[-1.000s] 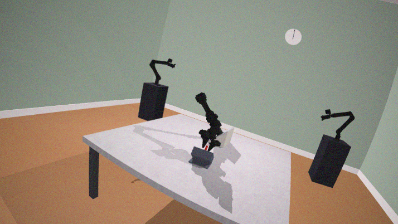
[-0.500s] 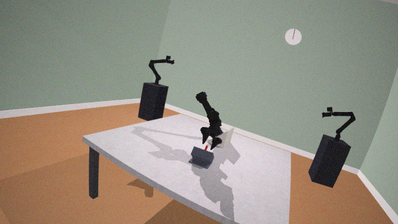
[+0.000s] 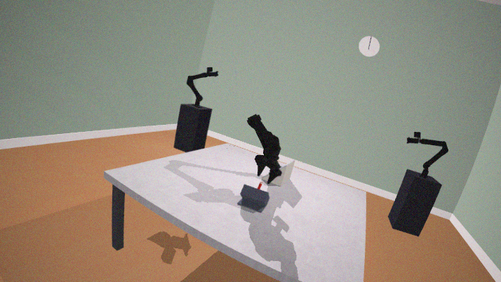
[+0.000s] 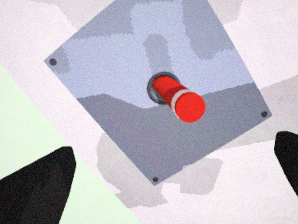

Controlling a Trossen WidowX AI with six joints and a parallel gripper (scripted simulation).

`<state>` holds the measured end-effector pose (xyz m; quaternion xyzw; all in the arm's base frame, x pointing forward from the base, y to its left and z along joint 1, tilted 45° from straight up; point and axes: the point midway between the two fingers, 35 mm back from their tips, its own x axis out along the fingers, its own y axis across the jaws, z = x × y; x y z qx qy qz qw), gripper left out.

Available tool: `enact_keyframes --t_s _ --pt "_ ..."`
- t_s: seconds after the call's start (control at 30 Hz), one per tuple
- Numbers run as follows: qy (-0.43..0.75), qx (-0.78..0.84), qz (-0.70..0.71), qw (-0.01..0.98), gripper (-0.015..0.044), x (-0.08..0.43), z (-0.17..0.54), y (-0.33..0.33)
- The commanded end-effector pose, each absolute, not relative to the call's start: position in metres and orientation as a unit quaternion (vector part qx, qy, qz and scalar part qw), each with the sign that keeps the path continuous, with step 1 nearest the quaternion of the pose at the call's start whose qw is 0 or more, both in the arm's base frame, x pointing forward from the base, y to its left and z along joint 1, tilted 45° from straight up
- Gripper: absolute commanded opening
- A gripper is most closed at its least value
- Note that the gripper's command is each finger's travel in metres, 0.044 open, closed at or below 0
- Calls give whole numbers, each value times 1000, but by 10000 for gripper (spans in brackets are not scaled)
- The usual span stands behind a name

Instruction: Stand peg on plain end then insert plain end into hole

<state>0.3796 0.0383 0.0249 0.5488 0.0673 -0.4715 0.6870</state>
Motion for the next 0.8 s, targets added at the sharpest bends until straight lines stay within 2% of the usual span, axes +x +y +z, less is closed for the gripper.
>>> enact_keyframes --t_s 0.0,0.77 --pt "64 550 -471 687 440 376 30 43" --pt "66 549 -469 688 440 354 51 67"
